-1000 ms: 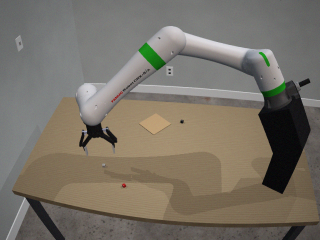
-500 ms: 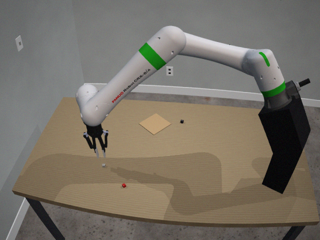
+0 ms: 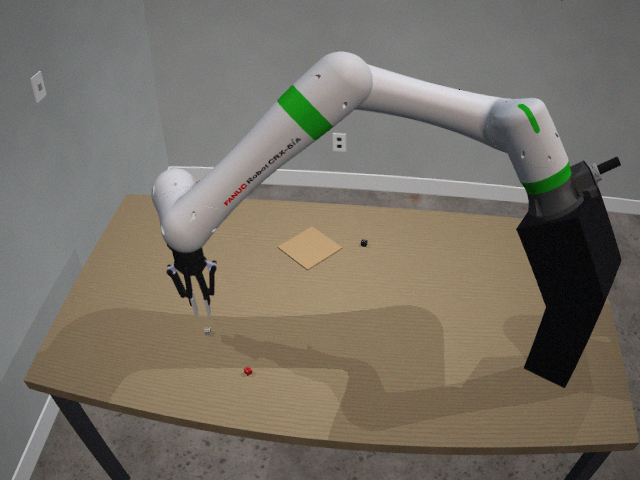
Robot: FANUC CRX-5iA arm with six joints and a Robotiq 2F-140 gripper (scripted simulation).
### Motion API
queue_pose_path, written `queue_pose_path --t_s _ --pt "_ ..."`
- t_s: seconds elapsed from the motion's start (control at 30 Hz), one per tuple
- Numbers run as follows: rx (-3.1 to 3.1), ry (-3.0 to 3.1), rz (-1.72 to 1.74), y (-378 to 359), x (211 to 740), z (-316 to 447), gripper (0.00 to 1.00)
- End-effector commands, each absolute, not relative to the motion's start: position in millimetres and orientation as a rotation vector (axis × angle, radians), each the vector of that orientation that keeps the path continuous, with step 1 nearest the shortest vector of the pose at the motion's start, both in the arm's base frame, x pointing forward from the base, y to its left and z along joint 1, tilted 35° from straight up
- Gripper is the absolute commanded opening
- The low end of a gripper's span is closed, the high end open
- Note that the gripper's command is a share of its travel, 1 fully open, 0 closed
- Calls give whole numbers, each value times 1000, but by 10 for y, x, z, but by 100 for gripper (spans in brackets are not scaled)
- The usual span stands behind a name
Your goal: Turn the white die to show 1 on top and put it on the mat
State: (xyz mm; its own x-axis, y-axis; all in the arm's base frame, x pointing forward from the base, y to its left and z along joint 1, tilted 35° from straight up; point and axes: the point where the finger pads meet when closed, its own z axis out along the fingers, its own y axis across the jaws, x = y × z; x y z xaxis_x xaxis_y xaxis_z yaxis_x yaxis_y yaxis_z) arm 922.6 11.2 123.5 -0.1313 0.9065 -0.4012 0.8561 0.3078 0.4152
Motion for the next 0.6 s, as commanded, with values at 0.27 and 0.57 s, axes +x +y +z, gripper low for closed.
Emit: queue_pose_path --t_s 0.27,0.57 --pt "1557 1993 112 113 9228 1238 27" --pt "1557 1993 112 106 9240 1218 27"
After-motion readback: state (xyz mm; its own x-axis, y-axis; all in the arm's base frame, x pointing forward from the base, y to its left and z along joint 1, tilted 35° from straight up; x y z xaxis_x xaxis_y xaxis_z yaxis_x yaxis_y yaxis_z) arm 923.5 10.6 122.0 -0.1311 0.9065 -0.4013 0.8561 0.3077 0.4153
